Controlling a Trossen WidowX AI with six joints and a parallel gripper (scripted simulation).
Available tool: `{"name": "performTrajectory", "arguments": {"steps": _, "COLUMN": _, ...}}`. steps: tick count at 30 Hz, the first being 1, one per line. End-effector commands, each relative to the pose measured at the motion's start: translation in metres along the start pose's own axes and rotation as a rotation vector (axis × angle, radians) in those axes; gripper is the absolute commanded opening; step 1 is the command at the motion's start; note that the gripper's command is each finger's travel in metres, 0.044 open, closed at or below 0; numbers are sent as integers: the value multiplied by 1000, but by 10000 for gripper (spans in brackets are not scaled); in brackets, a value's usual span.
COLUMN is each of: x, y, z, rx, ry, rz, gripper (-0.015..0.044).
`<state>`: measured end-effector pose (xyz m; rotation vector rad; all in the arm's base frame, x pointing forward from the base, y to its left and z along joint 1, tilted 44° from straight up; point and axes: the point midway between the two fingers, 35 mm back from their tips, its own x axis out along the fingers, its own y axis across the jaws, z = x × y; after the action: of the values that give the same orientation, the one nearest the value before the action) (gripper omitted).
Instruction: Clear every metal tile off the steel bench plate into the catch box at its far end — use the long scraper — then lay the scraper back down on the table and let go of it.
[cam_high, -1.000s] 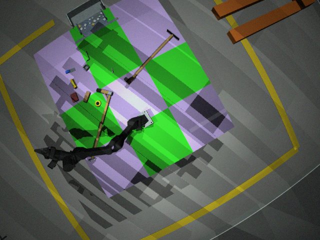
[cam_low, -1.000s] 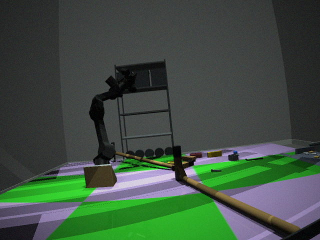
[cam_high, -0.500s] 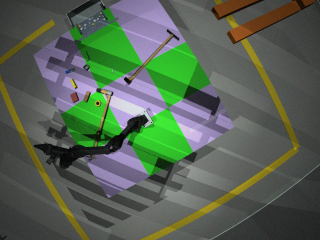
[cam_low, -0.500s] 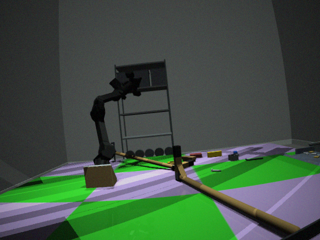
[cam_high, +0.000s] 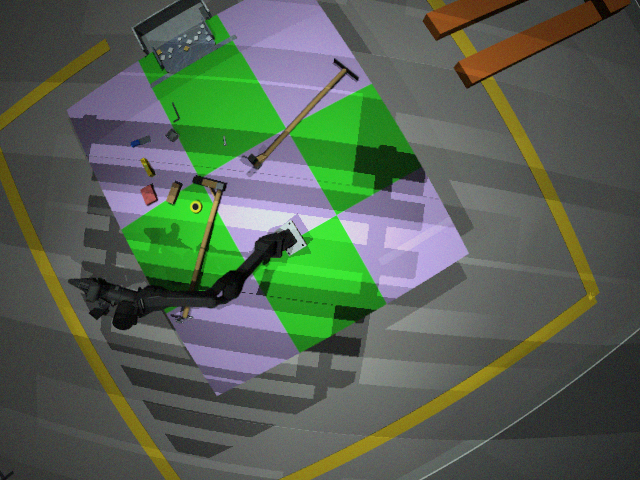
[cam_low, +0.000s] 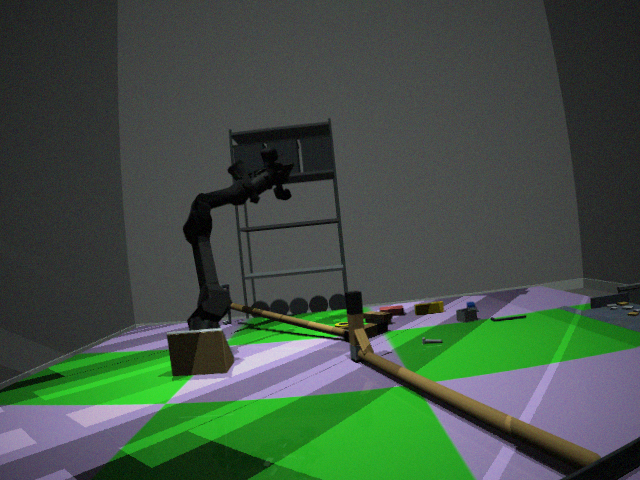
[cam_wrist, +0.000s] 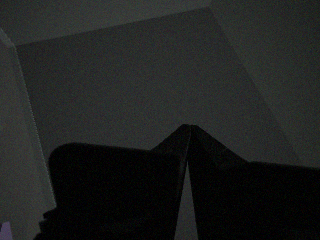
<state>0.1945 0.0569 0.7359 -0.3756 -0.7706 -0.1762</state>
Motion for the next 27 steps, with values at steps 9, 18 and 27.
{"name": "performTrajectory", "arguments": {"steps": 9, "x": 10, "y": 30, "z": -27, "rx": -70, "ry": 49, "rz": 84, "gripper": 0}}
{"name": "performTrajectory", "arguments": {"steps": 18, "x": 15, "y": 48, "z": -47, "rx": -117, "ry": 86, "rz": 140, "gripper": 0}}
{"name": "performTrajectory", "arguments": {"steps": 27, "x": 18, "y": 64, "z": -69, "rx": -160, "ry": 127, "rz": 196, "gripper": 0}}
